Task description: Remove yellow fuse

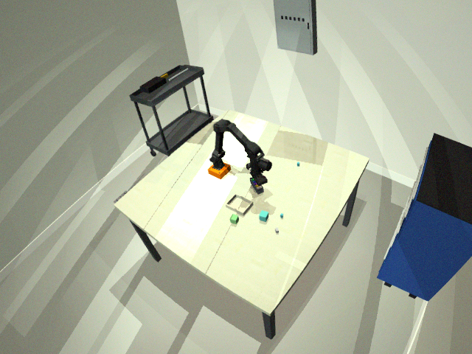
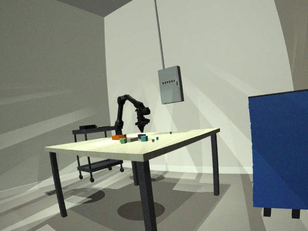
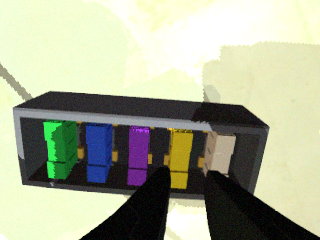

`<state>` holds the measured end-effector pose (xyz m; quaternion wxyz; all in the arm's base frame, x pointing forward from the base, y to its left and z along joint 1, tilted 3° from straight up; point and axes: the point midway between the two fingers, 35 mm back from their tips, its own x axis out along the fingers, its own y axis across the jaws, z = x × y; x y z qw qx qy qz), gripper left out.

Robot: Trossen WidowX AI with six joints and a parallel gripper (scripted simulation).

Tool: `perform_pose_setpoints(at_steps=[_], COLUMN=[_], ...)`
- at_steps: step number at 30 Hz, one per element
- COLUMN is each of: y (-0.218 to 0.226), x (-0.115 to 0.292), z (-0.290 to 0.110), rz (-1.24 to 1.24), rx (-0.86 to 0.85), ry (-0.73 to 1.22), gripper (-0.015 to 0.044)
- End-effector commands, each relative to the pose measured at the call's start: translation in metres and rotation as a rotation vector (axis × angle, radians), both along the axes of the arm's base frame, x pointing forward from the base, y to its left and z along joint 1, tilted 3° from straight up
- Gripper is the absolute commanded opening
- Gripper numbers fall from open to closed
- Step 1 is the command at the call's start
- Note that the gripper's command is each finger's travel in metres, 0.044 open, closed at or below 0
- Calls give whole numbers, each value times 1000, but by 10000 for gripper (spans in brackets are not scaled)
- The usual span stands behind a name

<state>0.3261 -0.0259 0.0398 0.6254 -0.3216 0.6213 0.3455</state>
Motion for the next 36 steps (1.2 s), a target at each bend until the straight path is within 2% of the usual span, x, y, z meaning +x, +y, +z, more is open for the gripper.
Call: perform_pose_setpoints(at_steps=[1, 36], y=[0, 1], x=[-2, -2], z=[-7, -22], rz=[2, 2], rx=[-4, -4], ry=[9, 9], gripper=[74, 74])
